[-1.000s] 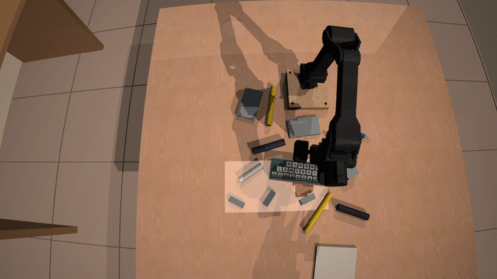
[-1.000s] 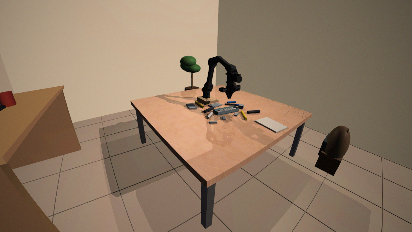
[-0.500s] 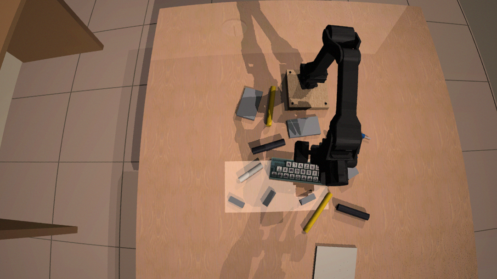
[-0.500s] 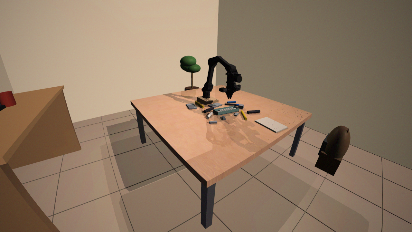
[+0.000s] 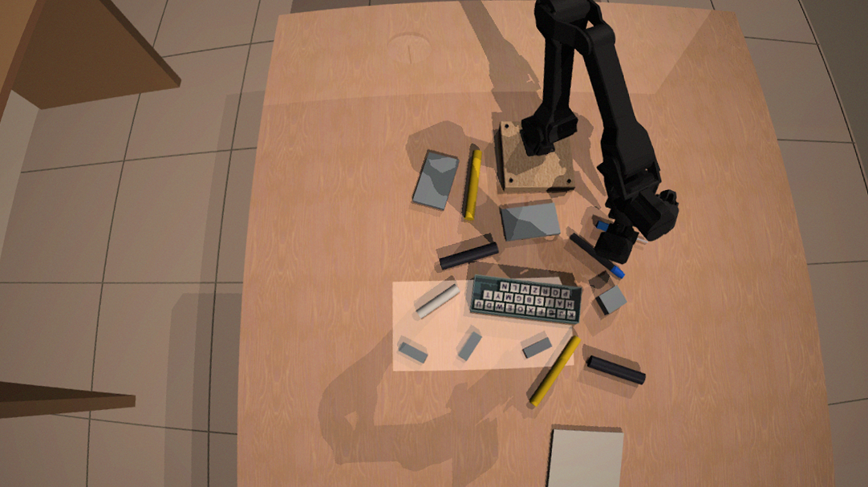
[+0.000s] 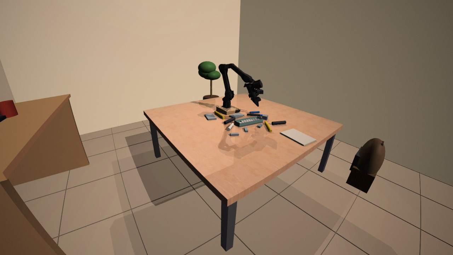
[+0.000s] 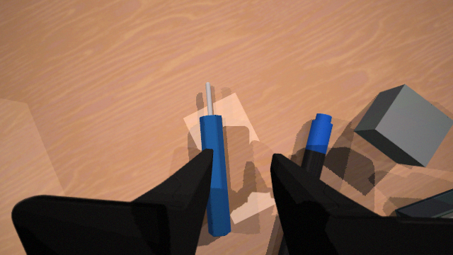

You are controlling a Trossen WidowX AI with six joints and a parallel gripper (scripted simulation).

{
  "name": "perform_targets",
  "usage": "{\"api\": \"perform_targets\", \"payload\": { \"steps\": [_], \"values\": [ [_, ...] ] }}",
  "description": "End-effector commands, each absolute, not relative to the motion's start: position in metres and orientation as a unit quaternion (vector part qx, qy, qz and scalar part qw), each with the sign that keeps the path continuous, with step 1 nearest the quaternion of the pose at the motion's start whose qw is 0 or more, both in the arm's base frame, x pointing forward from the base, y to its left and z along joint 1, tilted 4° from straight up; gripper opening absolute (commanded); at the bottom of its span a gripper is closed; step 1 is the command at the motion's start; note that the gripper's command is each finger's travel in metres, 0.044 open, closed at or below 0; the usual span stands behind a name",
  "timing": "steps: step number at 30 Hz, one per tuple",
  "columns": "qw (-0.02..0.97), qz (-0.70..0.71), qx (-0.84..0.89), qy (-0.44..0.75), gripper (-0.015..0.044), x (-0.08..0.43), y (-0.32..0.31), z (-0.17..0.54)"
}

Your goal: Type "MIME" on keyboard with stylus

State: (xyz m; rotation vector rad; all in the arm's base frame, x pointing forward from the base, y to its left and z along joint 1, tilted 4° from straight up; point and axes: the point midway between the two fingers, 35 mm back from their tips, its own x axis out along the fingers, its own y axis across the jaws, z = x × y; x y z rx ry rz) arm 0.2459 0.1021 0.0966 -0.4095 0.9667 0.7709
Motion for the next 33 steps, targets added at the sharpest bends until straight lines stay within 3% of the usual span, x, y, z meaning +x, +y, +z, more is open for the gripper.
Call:
{"api": "perform_targets", "payload": {
  "steps": [1, 33],
  "values": [
    [0.784, 0.412, -0.234, 0.401, 0.0150, 0.231, 0.116, 0.089],
    [0.784, 0.412, -0.234, 0.401, 0.0150, 0.231, 0.115, 0.079]
  ]
}}
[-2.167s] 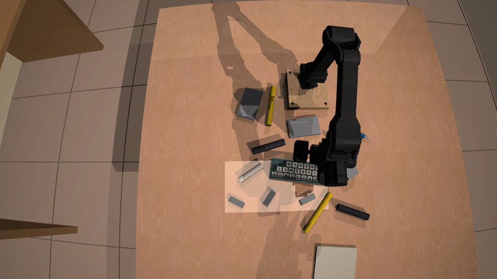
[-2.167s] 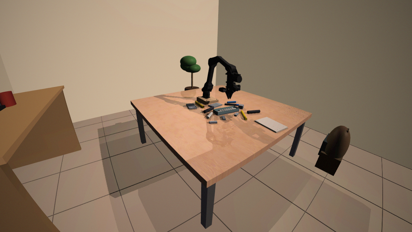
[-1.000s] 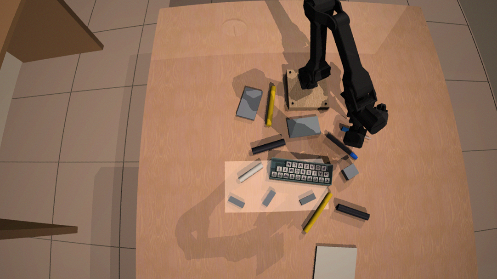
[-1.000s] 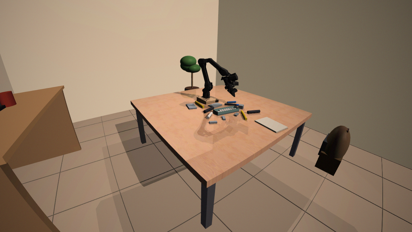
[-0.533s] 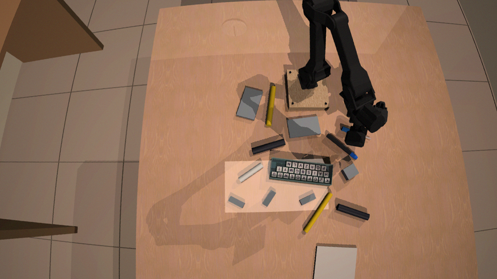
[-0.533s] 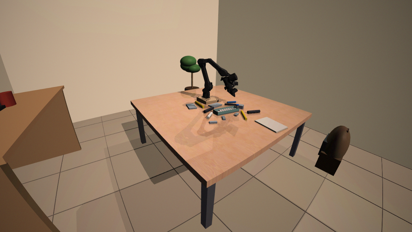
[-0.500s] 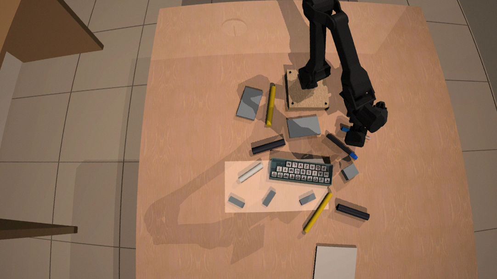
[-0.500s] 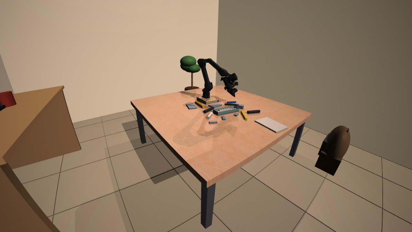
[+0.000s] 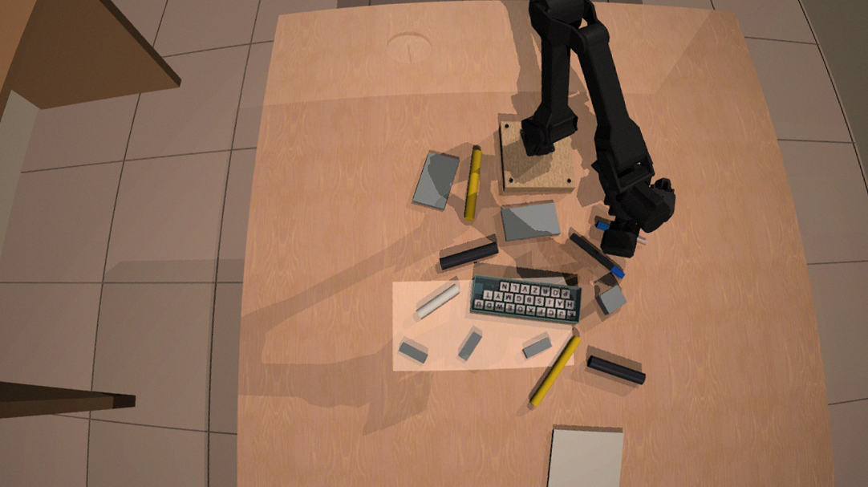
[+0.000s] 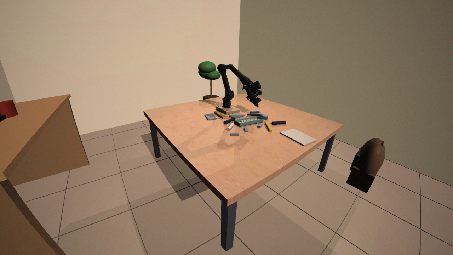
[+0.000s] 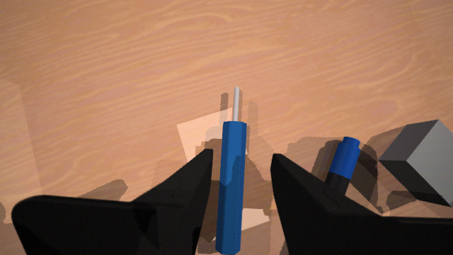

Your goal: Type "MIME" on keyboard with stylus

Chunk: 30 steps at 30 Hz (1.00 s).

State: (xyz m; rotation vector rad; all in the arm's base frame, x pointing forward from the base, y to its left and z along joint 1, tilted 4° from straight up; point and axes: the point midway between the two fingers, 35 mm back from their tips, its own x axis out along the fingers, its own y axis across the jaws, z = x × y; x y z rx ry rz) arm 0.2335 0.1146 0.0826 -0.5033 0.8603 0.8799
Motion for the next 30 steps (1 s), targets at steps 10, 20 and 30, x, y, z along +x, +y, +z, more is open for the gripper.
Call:
{"api": "perform_targets", "payload": {
  "steps": [10, 20, 30],
  "values": [
    [0.784, 0.412, -0.234, 0.401, 0.0150, 0.232, 0.115, 0.075],
    [0.784, 0.412, -0.234, 0.401, 0.0150, 0.233, 0.115, 0.071],
    [0.784, 0.412, -0.234, 0.401, 0.0150, 0.234, 0.116, 0.067]
  ]
}}
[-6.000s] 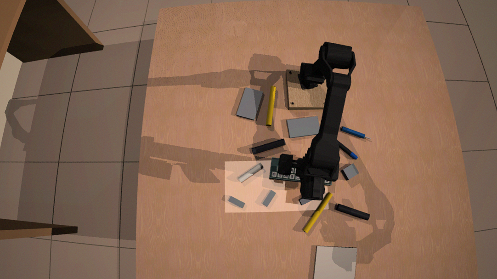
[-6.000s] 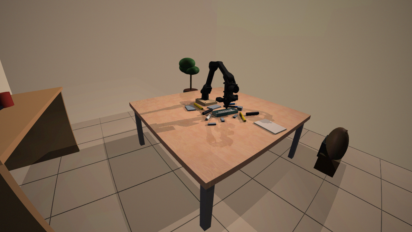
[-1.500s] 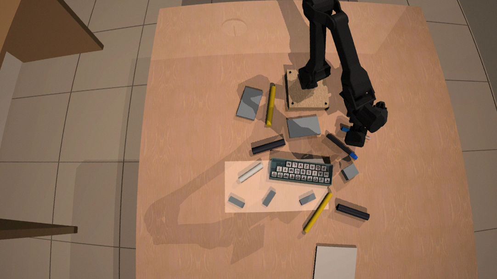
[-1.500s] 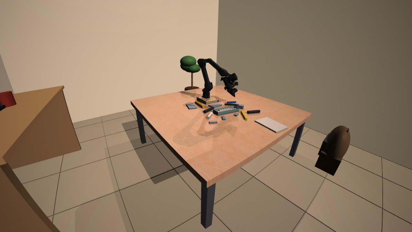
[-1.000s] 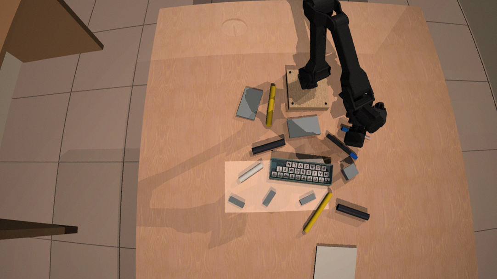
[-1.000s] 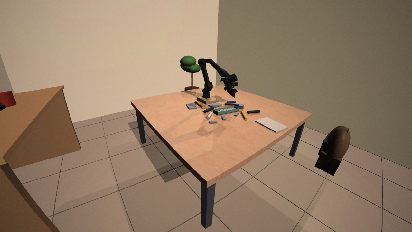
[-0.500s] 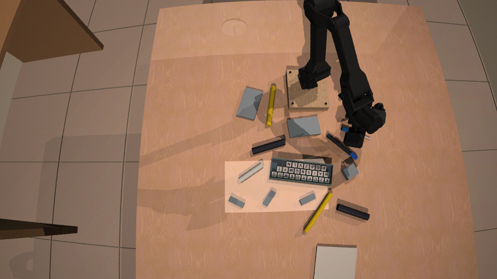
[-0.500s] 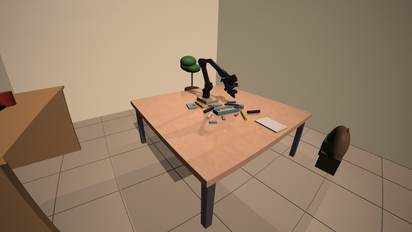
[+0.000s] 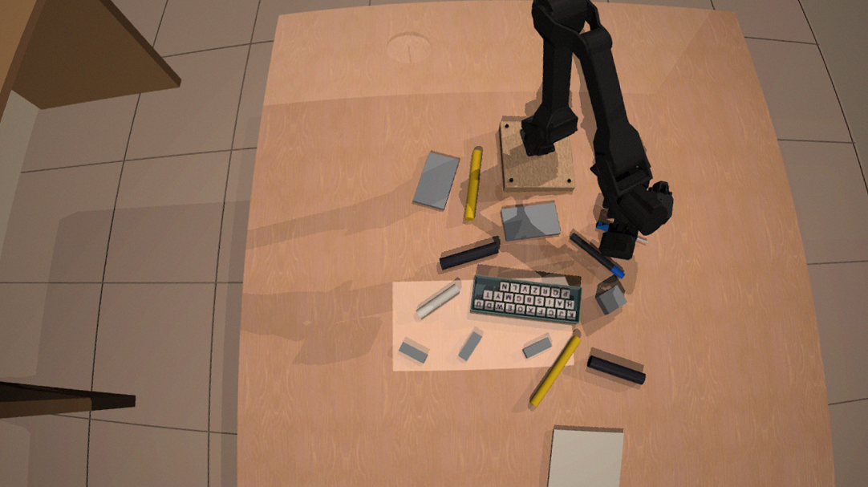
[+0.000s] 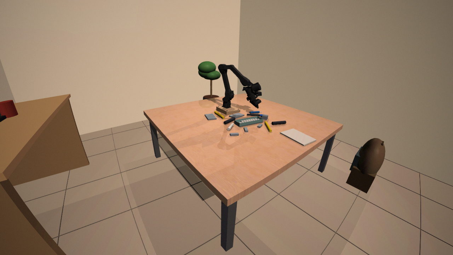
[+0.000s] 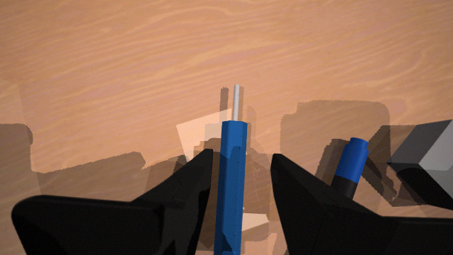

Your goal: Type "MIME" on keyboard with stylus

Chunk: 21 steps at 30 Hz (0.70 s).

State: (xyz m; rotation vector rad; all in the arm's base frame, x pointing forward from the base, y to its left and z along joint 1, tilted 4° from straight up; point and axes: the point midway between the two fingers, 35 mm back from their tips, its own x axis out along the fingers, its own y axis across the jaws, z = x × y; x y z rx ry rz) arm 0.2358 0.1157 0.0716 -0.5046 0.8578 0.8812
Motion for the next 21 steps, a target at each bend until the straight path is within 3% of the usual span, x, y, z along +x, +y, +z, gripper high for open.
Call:
{"api": "perform_targets", "payload": {
  "steps": [1, 21],
  "values": [
    [0.784, 0.412, -0.234, 0.401, 0.0150, 0.2336, 0.1158, 0.0669],
    [0.784, 0.412, -0.234, 0.401, 0.0150, 0.2342, 0.1161, 0.0596]
  ]
}}
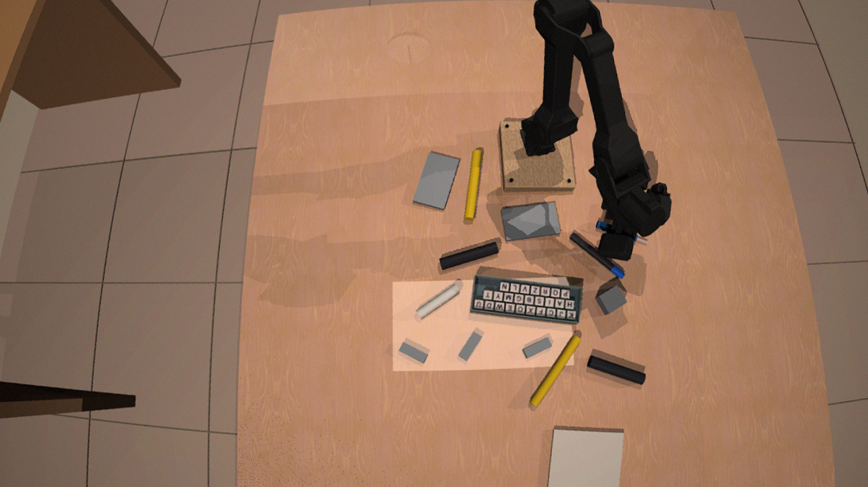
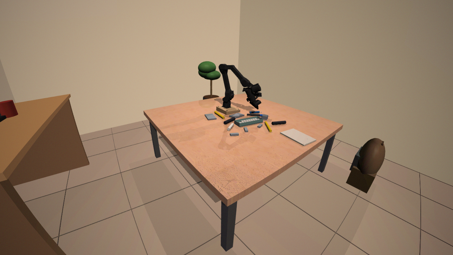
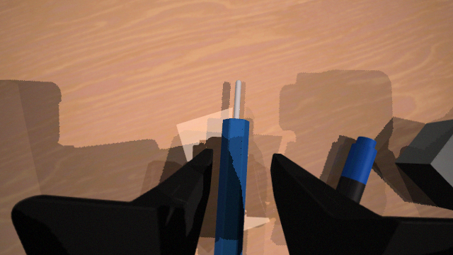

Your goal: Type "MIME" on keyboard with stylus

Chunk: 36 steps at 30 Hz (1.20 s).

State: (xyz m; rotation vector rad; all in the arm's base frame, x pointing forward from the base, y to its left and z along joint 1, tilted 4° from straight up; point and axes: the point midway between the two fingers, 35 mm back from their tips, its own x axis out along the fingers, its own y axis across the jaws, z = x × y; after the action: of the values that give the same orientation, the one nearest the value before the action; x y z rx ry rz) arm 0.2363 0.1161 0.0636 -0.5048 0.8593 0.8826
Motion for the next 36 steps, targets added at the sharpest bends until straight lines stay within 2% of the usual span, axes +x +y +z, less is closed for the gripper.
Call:
{"api": "perform_targets", "payload": {
  "steps": [1, 36],
  "values": [
    [0.784, 0.412, -0.234, 0.401, 0.0150, 0.234, 0.116, 0.059],
    [0.784, 0.412, -0.234, 0.401, 0.0150, 0.235, 0.116, 0.046]
  ]
}}
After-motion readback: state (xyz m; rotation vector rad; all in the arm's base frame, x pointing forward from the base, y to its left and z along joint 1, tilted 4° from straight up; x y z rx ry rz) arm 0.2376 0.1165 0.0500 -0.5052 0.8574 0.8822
